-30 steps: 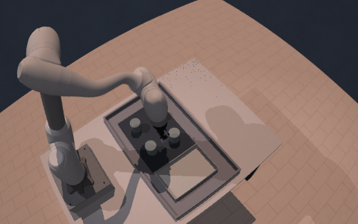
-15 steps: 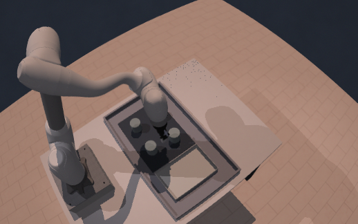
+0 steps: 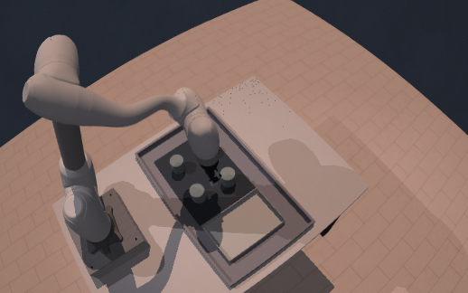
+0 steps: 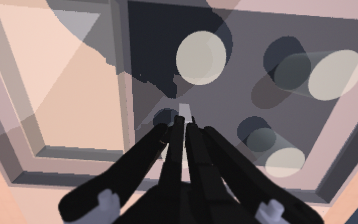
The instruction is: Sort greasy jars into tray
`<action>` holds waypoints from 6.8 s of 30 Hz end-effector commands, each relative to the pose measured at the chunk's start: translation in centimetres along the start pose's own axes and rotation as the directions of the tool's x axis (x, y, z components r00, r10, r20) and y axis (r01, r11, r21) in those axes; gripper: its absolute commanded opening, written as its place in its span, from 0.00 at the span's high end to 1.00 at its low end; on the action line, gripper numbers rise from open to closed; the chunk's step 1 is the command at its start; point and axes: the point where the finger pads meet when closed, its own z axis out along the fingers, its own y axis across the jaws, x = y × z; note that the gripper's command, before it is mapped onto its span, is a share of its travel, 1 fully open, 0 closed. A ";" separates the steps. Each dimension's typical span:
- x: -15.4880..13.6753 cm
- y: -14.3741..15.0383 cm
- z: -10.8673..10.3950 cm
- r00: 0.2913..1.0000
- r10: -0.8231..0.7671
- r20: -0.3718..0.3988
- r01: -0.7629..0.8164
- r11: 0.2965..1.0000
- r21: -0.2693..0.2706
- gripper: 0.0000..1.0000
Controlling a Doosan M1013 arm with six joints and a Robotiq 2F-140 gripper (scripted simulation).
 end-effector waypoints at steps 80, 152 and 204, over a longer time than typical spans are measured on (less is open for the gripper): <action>-1.4 18.6 0.0 1.000 0.000 0.000 0.000 1.000 0.000 1.00; -2.3 18.6 0.0 1.000 0.000 0.000 0.000 1.000 0.000 1.00; -2.9 18.6 0.0 1.000 0.000 0.000 0.000 1.000 0.000 1.00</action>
